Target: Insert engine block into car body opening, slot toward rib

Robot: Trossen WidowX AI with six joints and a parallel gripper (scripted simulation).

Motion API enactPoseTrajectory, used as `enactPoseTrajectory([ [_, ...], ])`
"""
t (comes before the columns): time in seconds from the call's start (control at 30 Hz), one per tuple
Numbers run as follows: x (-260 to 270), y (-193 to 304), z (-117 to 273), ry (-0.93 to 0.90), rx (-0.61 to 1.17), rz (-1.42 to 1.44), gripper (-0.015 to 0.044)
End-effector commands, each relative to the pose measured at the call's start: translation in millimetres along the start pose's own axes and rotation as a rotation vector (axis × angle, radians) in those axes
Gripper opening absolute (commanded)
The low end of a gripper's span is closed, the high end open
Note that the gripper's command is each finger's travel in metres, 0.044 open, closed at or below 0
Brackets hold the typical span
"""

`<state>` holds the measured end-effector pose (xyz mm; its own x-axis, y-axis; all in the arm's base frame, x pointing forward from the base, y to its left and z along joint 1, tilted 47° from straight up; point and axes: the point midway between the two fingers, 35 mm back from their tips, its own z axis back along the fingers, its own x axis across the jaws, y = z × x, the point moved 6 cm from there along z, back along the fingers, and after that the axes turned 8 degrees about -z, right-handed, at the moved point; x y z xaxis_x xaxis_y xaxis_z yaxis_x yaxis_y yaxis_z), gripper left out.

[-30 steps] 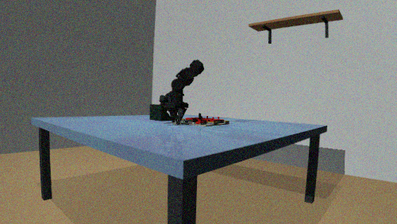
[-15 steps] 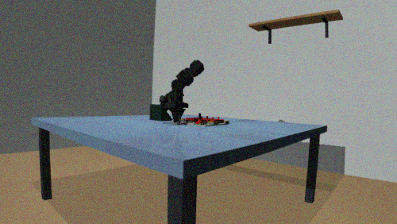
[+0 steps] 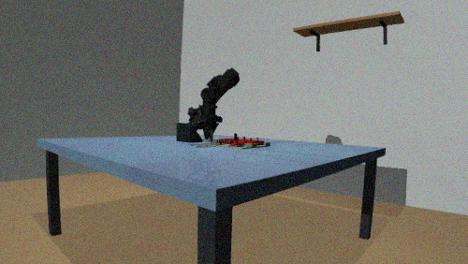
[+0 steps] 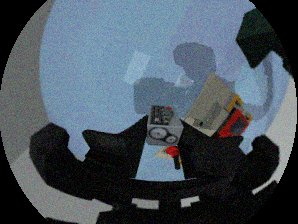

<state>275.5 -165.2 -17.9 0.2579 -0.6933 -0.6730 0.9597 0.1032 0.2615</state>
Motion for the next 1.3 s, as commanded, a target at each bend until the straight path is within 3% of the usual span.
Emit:
enactPoseTrajectory([
  [0.0,2.0,0.3,12.8,-0.005,-0.001,0.003,0.0],
  [1.03,-0.4,-8.5,109.1,-0.002,-0.004,0.002,0.0],
  [1.27,-0.3,-8.5,105.3,-0.002,-0.004,0.078,0.0],
])
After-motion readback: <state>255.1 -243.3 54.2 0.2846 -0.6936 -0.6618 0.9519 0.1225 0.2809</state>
